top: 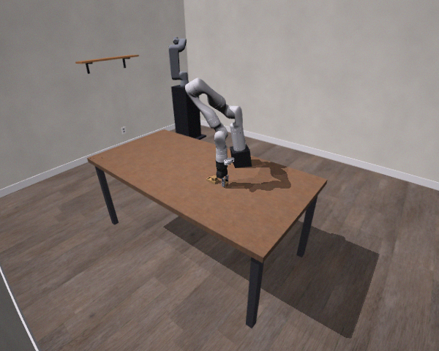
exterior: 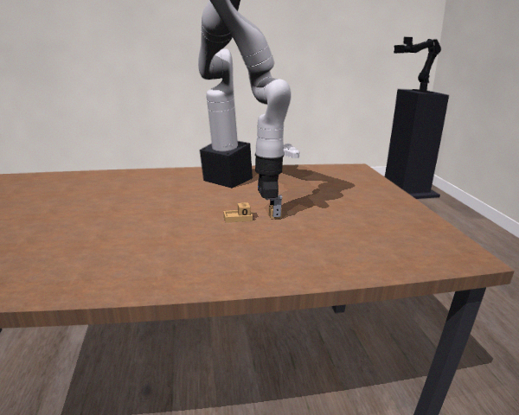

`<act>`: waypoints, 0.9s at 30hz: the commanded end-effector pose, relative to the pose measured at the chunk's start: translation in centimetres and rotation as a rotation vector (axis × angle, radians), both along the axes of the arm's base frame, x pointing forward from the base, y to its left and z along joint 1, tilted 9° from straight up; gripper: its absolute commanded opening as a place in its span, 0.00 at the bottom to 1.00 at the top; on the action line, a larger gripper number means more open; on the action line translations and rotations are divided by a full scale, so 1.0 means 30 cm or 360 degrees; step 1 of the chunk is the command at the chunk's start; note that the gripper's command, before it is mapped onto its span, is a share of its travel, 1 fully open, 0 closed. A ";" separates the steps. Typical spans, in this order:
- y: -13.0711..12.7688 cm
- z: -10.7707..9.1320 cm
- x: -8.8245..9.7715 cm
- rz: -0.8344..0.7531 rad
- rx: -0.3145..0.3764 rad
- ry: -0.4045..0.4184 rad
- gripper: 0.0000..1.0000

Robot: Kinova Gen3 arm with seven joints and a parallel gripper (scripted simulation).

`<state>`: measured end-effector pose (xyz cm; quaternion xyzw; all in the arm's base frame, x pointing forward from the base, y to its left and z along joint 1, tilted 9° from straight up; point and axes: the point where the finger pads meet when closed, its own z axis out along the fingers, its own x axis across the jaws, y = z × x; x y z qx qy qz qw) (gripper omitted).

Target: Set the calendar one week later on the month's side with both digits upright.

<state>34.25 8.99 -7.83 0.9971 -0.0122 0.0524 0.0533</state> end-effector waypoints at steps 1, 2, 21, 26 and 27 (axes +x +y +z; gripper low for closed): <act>0.001 0.002 0.001 0.0000 0.0000 -0.0002 0.60; 0.001 0.002 0.001 0.0000 0.0000 -0.0002 0.60; 0.002 0.012 0.000 0.0000 0.0000 -0.0002 0.60; 0.004 0.031 -0.002 0.0000 0.0000 -0.0002 0.60; 0.004 0.036 -0.002 0.0000 0.0000 -0.0002 0.60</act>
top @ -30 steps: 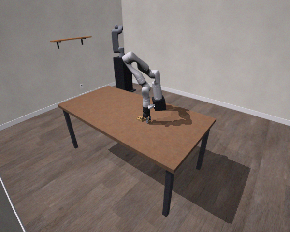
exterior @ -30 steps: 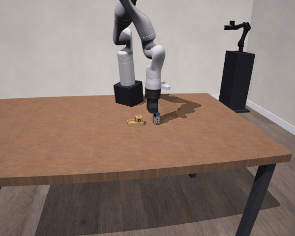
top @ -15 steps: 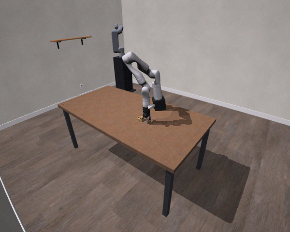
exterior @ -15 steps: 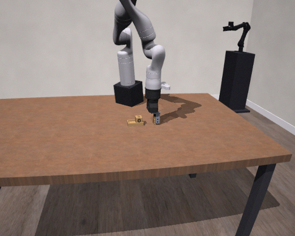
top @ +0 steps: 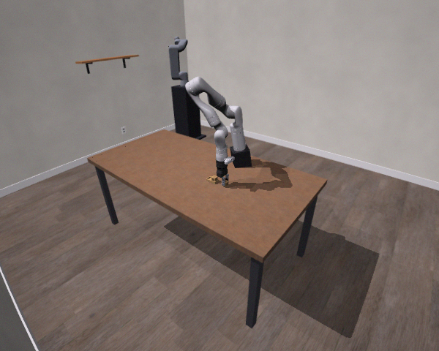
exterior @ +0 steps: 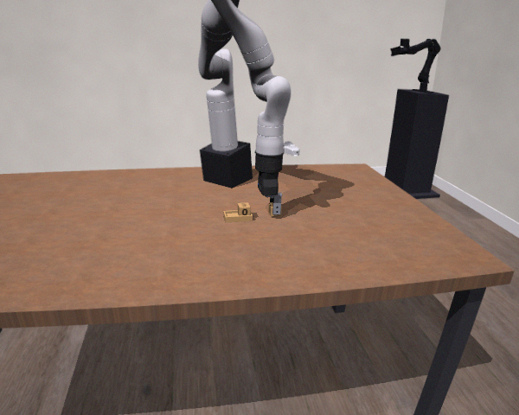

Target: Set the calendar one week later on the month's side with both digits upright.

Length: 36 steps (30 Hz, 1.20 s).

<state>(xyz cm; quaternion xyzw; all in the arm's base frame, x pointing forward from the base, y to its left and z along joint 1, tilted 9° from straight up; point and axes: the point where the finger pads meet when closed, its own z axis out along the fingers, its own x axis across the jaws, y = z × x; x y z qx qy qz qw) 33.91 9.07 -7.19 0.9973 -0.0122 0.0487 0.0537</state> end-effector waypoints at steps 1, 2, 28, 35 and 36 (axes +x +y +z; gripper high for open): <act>0.003 0.021 0.009 0.0001 0.0001 -0.0014 0.60; 0.003 0.027 0.008 0.0001 0.0002 -0.0014 0.60; 0.024 0.217 -0.012 0.0001 0.0002 -0.0014 0.60; 0.030 0.272 -0.018 0.0001 0.0002 -0.0014 0.60; 0.031 0.278 -0.019 0.0001 0.0002 -0.0014 0.60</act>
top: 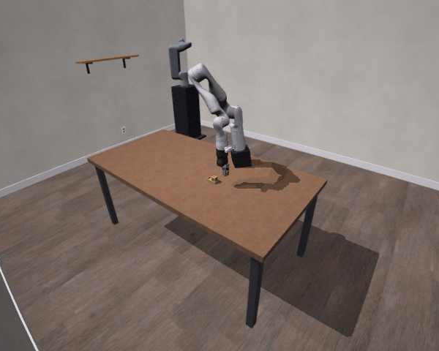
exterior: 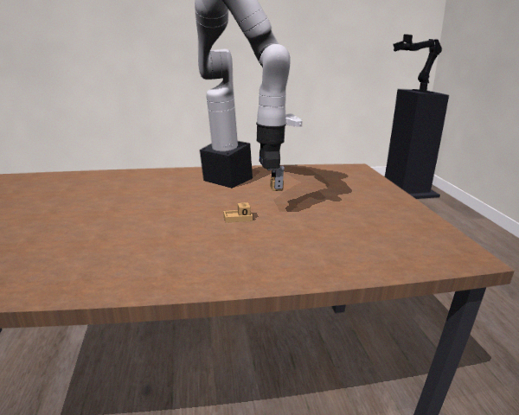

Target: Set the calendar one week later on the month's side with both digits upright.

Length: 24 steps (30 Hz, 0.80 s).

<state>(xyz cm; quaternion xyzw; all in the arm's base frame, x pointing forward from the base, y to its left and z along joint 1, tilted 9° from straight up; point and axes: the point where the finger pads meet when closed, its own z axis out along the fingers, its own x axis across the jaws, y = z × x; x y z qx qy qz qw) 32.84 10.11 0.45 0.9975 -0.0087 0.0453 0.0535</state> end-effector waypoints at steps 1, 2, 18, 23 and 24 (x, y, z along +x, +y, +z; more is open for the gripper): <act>-0.004 0.029 0.016 -0.0010 0.0001 -0.0025 0.60; -0.003 0.034 0.016 -0.0010 0.0001 -0.0025 0.60; -0.001 0.055 0.014 -0.0010 0.0001 -0.0025 0.60; -0.001 0.055 0.014 -0.0010 0.0001 -0.0025 0.60; -0.001 0.055 0.014 -0.0010 0.0001 -0.0025 0.60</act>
